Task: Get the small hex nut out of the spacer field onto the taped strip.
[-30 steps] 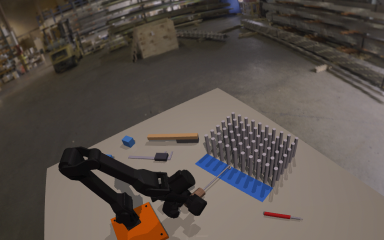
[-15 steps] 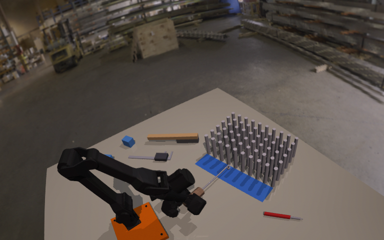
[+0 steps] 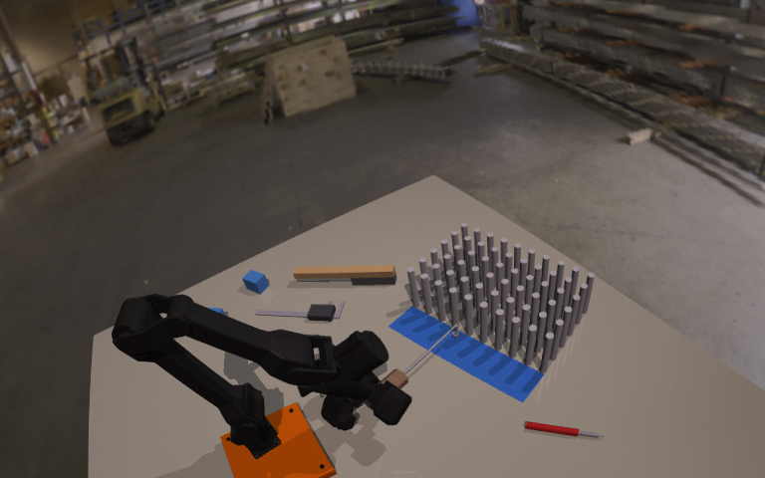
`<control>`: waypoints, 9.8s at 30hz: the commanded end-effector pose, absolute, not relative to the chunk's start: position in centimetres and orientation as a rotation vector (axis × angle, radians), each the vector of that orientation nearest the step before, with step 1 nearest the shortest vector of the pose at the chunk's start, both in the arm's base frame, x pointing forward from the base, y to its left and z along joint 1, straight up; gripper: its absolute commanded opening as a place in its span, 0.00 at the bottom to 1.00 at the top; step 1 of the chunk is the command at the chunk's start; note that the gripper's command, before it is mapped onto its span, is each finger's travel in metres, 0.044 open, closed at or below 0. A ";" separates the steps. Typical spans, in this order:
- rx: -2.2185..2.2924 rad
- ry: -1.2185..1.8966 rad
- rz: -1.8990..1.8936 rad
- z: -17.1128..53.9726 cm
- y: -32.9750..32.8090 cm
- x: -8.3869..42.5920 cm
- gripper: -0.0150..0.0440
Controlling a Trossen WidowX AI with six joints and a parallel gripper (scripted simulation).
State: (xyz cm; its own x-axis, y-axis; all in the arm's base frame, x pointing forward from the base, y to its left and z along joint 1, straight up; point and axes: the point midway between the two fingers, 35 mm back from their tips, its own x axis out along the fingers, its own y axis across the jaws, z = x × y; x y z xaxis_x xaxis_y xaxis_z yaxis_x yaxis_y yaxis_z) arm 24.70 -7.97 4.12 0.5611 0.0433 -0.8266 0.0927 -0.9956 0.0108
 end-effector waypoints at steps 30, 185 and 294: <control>2.731 0.117 -1.422 10.4 -8.8 21.7 0.25; 2.819 -0.308 -1.483 13.6 -39.4 10.6 0.25; 2.819 -0.307 -1.484 4.4 -38.8 10.6 0.25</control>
State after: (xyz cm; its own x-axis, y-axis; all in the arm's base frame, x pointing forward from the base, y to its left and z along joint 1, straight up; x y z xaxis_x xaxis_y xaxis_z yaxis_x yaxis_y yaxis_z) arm 10.48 -39.06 4.72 0.5461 -0.1461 -0.8249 -0.1989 -0.9791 0.0417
